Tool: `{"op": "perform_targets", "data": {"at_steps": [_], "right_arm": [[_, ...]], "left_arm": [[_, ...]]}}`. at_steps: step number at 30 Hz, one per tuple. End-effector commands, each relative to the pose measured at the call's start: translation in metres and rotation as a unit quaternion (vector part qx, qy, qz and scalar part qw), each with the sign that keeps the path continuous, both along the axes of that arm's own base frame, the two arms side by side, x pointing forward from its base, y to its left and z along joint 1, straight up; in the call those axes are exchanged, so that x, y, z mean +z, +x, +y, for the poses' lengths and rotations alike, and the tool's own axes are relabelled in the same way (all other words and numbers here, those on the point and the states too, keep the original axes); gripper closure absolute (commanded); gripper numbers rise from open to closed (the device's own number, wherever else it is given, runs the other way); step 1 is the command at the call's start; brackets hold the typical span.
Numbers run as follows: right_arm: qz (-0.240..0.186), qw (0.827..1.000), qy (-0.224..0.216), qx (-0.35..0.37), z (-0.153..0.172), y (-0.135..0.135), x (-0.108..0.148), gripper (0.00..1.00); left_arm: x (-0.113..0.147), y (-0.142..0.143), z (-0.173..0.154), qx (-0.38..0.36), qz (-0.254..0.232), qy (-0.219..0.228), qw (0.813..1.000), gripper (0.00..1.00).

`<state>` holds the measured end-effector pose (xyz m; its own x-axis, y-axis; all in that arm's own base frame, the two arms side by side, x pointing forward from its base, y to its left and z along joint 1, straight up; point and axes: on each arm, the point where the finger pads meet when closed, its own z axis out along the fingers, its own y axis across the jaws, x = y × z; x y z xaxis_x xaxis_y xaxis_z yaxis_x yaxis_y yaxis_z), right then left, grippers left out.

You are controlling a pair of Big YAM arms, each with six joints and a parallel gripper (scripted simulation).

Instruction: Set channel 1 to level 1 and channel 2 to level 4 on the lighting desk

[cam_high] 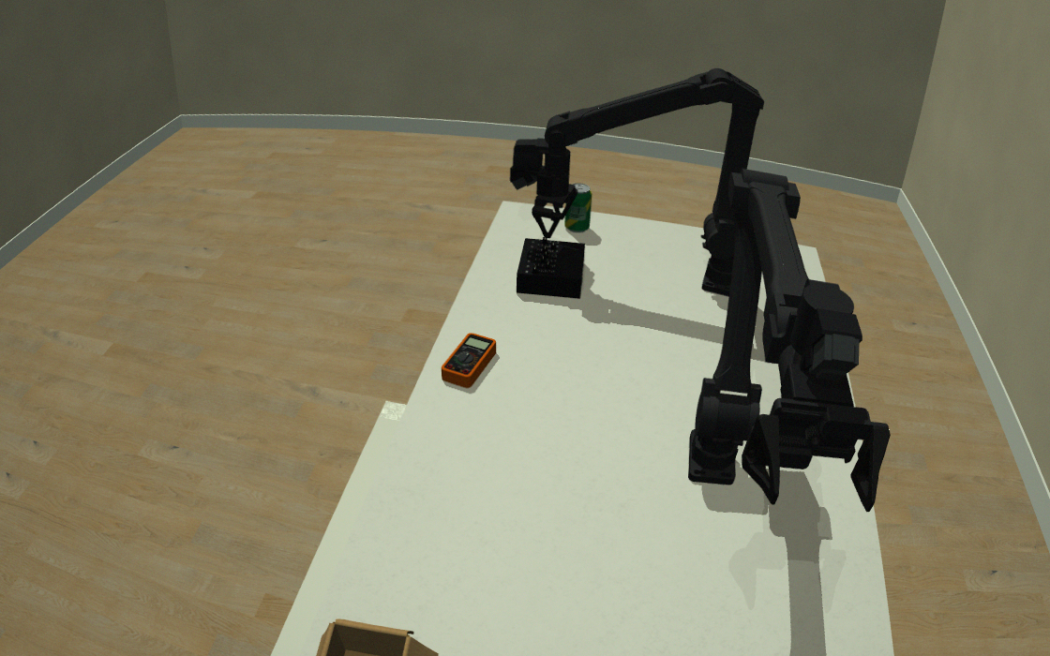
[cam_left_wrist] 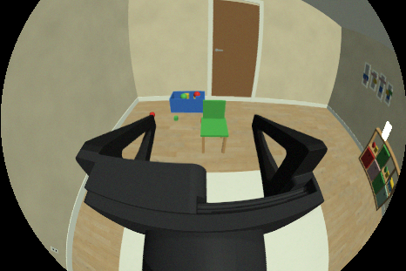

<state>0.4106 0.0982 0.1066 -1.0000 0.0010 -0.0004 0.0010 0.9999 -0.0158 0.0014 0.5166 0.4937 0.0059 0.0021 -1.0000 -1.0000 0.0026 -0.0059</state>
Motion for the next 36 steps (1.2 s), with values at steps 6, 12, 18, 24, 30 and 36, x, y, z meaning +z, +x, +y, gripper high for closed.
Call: {"op": "perform_targets", "data": {"at_steps": [6, 12, 18, 24, 30, 36], "right_arm": [[-0.012, 0.993, 0.011, 0.121, -0.0008, 0.0049, 0.0086, 1.0], [-0.012, 0.992, 0.01, 0.122, -0.0002, 0.0048, 0.0086, 1.0], [-0.012, 0.992, 0.01, 0.122, -0.0002, 0.0048, 0.0086, 1.0], [-0.012, 0.993, 0.01, 0.121, -0.0002, 0.0048, 0.0086, 1.0], [-0.012, 0.993, 0.01, 0.121, -0.0002, 0.0048, 0.0086, 1.0], [-0.012, 0.993, 0.01, 0.121, -0.0002, 0.0048, 0.0086, 1.0]], "left_arm": [[0.0385, -0.0037, 0.0058, 0.005, 0.008, 0.036, 0.999, 0.0], [0.0385, -0.0037, 0.0058, 0.005, 0.008, 0.036, 0.999, 0.0], [0.0385, -0.0037, 0.0058, 0.005, 0.008, 0.036, 0.999, 0.0], [0.0385, -0.0037, 0.0058, 0.005, 0.008, 0.036, 0.999, 0.0], [0.0385, -0.0037, 0.0058, 0.005, 0.008, 0.036, 0.999, 0.0], [0.0385, -0.0037, 0.0058, 0.005, 0.008, 0.036, 0.999, 0.0]]}}
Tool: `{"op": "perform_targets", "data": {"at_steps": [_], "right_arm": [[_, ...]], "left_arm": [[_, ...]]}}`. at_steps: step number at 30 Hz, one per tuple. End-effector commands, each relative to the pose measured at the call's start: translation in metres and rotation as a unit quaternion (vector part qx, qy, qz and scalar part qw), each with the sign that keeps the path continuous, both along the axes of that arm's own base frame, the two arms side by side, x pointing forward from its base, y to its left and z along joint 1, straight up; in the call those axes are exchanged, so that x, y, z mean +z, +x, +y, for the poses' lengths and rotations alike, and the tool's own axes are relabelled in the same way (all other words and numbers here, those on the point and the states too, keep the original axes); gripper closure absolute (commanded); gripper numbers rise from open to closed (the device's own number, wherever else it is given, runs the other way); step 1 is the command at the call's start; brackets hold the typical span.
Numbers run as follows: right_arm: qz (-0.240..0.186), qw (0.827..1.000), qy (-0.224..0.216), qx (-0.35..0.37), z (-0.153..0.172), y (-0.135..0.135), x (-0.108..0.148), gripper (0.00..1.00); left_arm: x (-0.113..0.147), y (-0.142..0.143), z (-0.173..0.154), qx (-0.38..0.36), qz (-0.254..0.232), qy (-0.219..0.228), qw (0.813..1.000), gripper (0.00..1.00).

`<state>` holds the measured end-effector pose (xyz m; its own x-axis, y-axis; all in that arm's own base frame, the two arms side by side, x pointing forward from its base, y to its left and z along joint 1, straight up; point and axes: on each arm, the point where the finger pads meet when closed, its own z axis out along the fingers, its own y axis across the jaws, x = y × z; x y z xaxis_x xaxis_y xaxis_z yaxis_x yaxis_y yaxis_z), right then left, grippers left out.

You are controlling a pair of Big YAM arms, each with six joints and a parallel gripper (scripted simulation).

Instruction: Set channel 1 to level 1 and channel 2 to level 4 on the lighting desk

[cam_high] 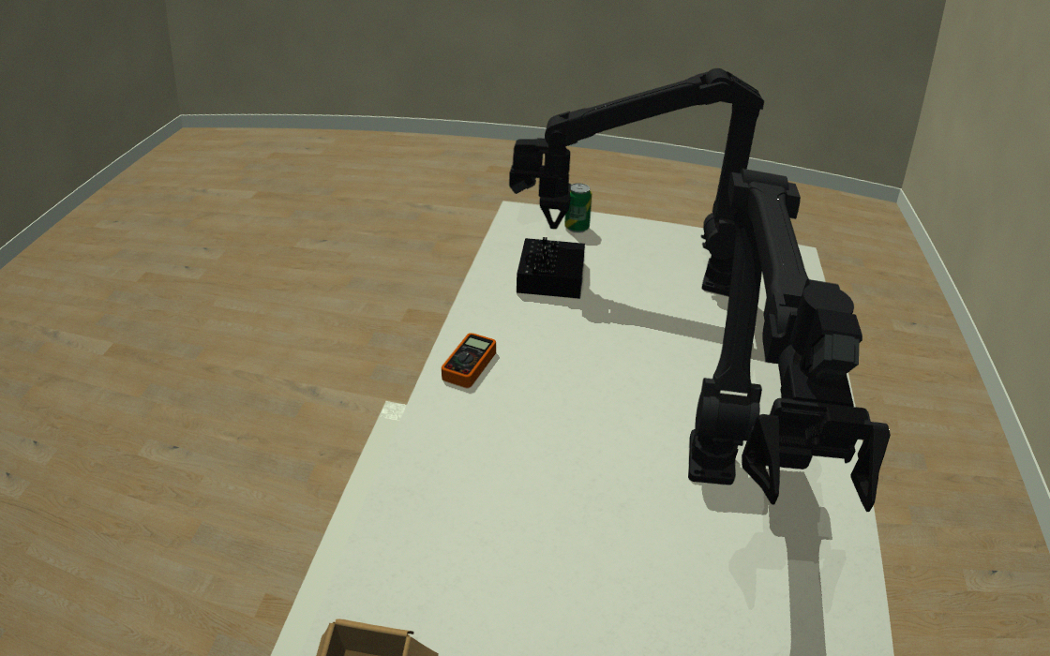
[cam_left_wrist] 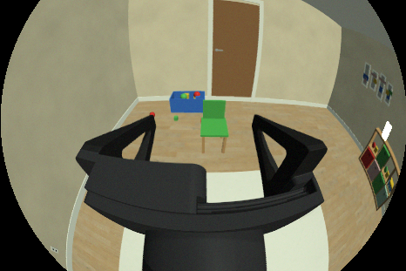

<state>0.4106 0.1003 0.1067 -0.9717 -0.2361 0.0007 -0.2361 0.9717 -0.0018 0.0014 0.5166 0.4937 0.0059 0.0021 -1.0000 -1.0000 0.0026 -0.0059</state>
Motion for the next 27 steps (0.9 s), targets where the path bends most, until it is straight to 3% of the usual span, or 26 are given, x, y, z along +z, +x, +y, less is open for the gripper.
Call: {"op": "perform_targets", "data": {"at_steps": [1, 27], "right_arm": [[-0.013, 1.0, 0.005, 0.001, -0.002, 0.005, 0.008, 1.0], [0.0, 1.0, 0.002, 0.001, -0.003, 0.003, -0.015, 1.0]], "left_arm": [[0.039, -0.004, 0.006, 0.005, 0.008, 0.036, 0.999, 0.0], [0.039, -0.004, 0.006, 0.005, 0.008, 0.036, 0.999, 0.0]]}}
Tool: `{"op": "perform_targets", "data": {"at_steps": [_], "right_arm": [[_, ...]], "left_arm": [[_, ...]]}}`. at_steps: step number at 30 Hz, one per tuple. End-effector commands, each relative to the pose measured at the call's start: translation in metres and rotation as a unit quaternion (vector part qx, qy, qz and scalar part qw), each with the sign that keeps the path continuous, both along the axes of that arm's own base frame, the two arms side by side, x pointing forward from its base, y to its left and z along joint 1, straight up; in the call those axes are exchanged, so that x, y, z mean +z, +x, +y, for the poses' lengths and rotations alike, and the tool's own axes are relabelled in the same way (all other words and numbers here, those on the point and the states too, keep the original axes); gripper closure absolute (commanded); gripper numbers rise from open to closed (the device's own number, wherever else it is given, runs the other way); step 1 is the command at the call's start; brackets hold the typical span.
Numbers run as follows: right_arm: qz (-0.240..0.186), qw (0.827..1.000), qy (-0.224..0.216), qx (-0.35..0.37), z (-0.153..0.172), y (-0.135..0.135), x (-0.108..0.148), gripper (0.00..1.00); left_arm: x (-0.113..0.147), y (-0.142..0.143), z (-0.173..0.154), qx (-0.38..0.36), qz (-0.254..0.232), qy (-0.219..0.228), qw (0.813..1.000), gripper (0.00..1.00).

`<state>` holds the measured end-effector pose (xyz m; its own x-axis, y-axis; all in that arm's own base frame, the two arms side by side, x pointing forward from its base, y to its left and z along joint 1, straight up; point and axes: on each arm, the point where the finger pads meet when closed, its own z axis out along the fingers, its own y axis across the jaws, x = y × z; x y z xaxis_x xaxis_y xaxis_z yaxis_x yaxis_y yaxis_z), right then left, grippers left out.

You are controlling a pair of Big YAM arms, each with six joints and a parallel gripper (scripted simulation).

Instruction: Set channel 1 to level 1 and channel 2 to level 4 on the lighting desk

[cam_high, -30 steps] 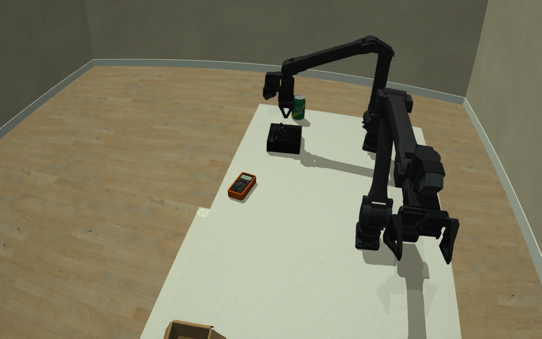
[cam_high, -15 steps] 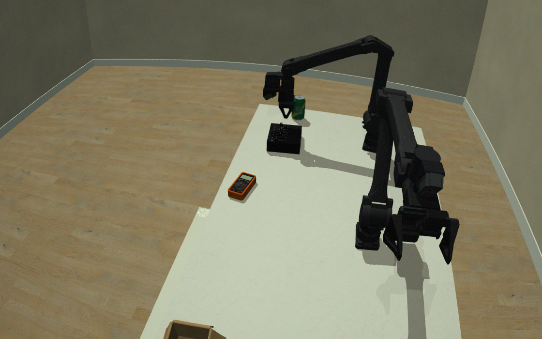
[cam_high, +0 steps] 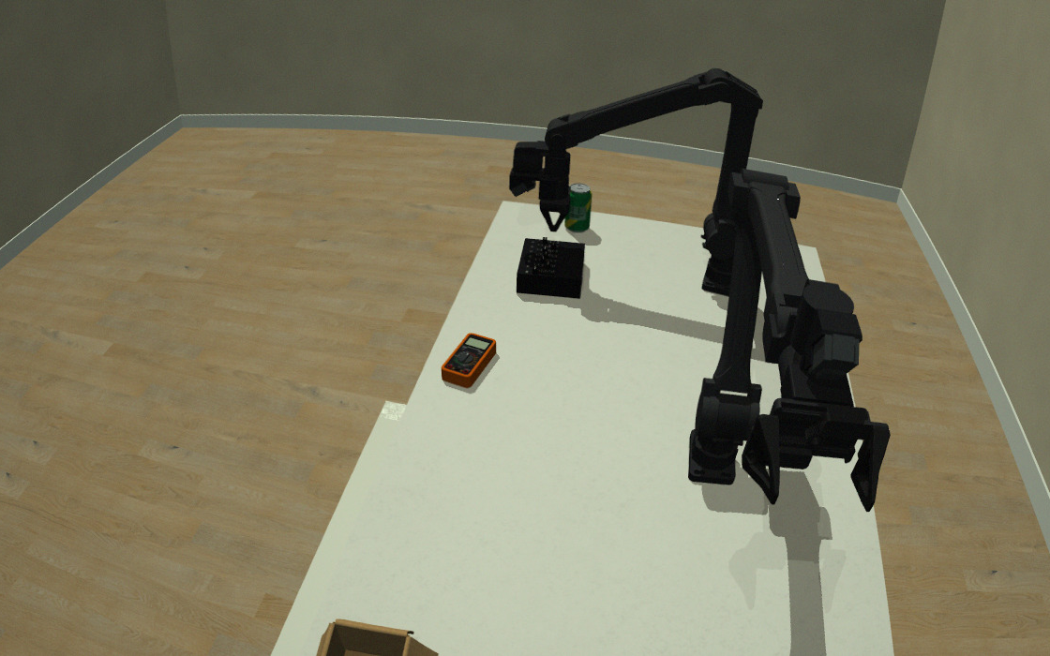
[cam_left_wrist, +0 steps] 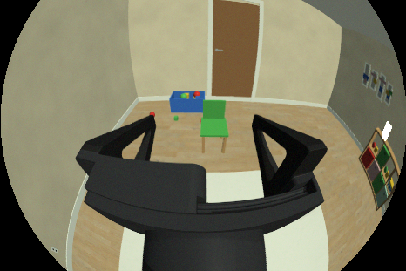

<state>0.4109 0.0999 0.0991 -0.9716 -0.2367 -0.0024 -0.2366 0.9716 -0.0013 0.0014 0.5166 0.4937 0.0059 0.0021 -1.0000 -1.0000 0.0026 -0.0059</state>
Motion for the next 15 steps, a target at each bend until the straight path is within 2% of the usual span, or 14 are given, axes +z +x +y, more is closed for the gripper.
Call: {"op": "perform_targets", "data": {"at_steps": [1, 4, 5, 8, 15], "right_arm": [[0.0, 1.0, 0.001, 0.001, -0.003, 0.003, -0.007, 1.0], [0.0, 1.0, 0.001, 0.001, -0.003, 0.003, -0.007, 1.0], [-0.009, 1.0, 0.004, 0.001, -0.001, 0.009, 0.002, 1.0], [0.001, 1.0, 0.001, 0.001, -0.003, 0.003, -0.011, 1.0], [-0.006, 1.0, 0.003, 0.001, -0.003, 0.006, -0.011, 1.0]], "left_arm": [[0.039, -0.004, 0.006, 0.005, 0.008, 0.036, 0.999, 0.0], [0.039, -0.004, 0.006, 0.005, 0.008, 0.036, 0.999, 0.0], [0.039, -0.004, 0.006, 0.005, 0.008, 0.036, 0.999, 0.0], [0.039, -0.004, 0.006, 0.005, 0.008, 0.036, 0.999, 0.0], [0.039, -0.004, 0.006, 0.005, 0.008, 0.036, 0.999, 0.0]]}}
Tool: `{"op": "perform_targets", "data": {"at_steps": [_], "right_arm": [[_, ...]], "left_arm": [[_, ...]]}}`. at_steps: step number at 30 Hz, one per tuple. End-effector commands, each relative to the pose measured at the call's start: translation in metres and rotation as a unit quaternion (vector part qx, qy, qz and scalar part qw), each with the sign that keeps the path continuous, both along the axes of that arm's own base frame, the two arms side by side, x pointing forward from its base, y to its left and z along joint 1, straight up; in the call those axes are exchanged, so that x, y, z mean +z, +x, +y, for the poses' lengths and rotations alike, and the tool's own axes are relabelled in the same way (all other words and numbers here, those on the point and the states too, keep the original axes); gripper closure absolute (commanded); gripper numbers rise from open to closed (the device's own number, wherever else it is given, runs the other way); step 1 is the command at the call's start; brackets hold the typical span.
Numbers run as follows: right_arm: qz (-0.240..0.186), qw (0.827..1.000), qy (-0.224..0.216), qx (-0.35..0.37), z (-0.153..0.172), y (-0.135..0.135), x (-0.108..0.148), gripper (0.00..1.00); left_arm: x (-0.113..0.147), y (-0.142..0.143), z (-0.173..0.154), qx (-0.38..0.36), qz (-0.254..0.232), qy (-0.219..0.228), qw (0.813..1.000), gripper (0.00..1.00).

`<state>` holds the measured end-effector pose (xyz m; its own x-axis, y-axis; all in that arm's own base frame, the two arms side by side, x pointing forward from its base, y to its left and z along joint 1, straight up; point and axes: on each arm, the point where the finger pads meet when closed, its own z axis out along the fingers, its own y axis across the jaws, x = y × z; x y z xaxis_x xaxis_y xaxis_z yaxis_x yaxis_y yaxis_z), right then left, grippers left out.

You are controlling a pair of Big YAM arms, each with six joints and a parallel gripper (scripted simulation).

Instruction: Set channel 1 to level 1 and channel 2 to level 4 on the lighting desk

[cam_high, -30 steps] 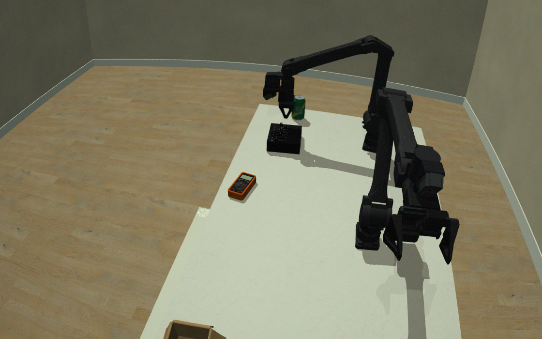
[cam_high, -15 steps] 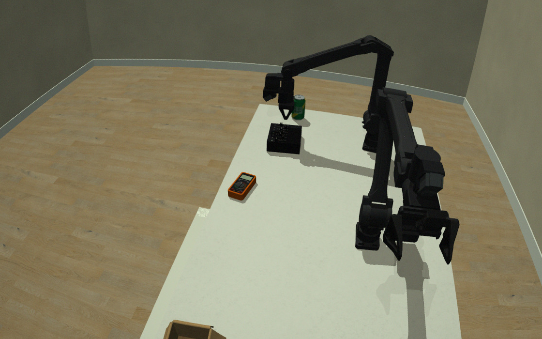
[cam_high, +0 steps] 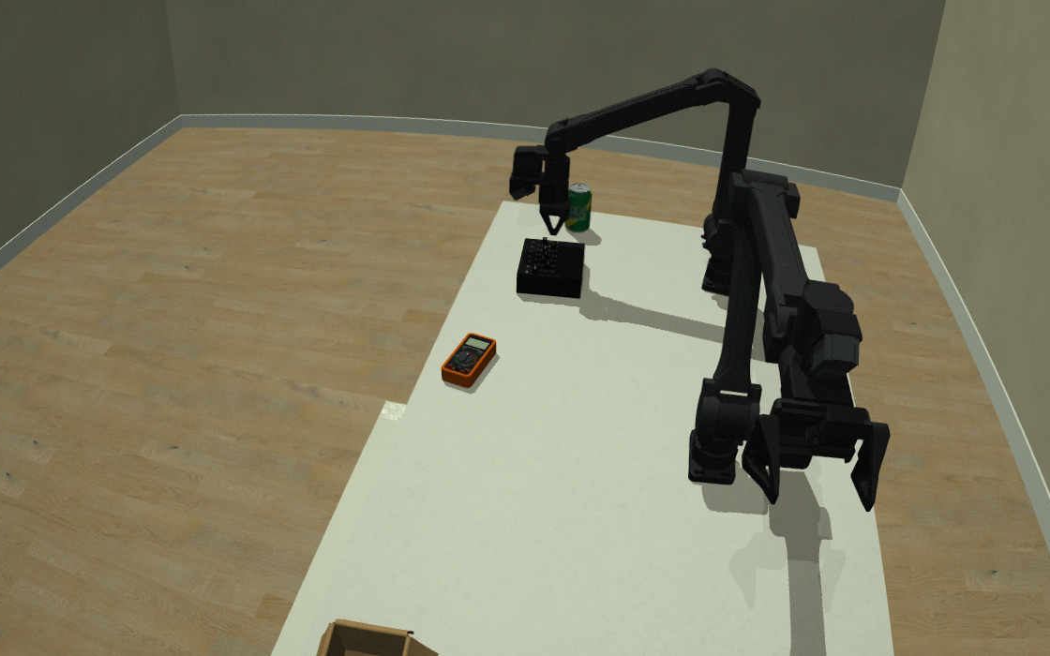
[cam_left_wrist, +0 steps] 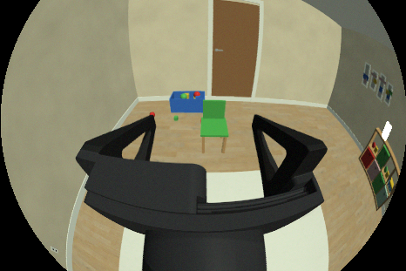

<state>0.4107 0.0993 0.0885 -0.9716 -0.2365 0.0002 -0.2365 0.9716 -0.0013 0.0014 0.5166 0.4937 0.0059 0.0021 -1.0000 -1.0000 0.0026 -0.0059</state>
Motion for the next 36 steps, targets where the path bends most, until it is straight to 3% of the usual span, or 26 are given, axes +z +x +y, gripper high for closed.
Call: {"op": "perform_targets", "data": {"at_steps": [1, 12, 36], "right_arm": [[-0.007, 1.0, 0.003, 0.001, -0.0024, 0.0051, -0.0006, 1.0], [0.002, 1.0, 0.001, 0.001, -0.0034, 0.0022, -0.0103, 1.0], [-0.001, 1.0, 0.002, 0.001, -0.0033, 0.0025, -0.0069, 1.0]], "left_arm": [[0.0385, -0.0037, 0.0058, 0.005, 0.008, 0.036, 0.999, 0.0], [0.0385, -0.0037, 0.0058, 0.005, 0.008, 0.036, 0.999, 0.0], [0.0385, -0.0037, 0.0058, 0.005, 0.008, 0.036, 0.999, 0.0]]}}
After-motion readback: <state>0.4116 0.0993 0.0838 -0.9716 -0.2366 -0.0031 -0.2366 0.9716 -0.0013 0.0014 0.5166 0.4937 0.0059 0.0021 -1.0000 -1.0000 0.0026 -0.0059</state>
